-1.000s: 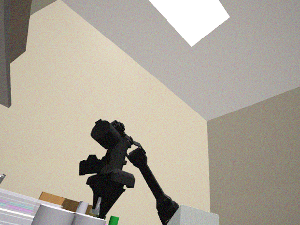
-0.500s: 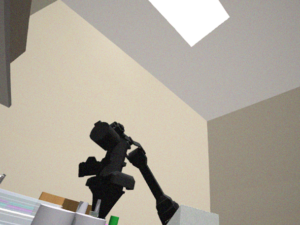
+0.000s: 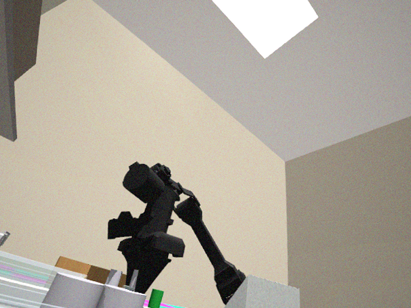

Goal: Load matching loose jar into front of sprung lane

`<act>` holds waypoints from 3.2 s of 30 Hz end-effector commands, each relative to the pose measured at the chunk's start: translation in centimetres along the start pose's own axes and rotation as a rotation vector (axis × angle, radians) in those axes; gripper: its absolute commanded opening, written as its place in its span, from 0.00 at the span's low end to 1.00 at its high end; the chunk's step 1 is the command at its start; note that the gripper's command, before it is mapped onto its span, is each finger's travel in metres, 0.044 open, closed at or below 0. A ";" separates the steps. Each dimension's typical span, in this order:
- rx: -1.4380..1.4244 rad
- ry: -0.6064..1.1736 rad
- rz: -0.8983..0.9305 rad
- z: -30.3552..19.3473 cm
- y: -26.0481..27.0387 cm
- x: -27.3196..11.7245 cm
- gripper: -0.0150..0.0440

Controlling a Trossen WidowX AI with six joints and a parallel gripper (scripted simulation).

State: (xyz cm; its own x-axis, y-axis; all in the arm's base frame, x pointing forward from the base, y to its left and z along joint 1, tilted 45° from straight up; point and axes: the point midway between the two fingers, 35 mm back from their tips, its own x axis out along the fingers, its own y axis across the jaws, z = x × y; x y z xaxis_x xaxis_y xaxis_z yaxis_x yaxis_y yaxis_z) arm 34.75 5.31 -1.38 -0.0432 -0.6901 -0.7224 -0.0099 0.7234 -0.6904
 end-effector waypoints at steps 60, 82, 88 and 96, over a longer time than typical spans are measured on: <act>0.006 -0.016 -0.010 -0.4 -0.2 0.9 0.25; 0.005 -0.015 -0.010 -0.9 -0.1 0.9 0.25; 0.005 -0.015 -0.010 -0.8 -0.1 1.0 0.43; 0.005 -0.015 -0.010 -0.8 -0.1 1.0 0.76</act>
State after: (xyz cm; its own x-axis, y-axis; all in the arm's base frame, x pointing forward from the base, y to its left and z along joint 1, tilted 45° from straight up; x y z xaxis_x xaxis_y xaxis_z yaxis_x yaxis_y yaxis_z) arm 33.87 4.60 -1.99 -0.0291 -0.6961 -0.7173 -0.0081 0.7178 -0.6962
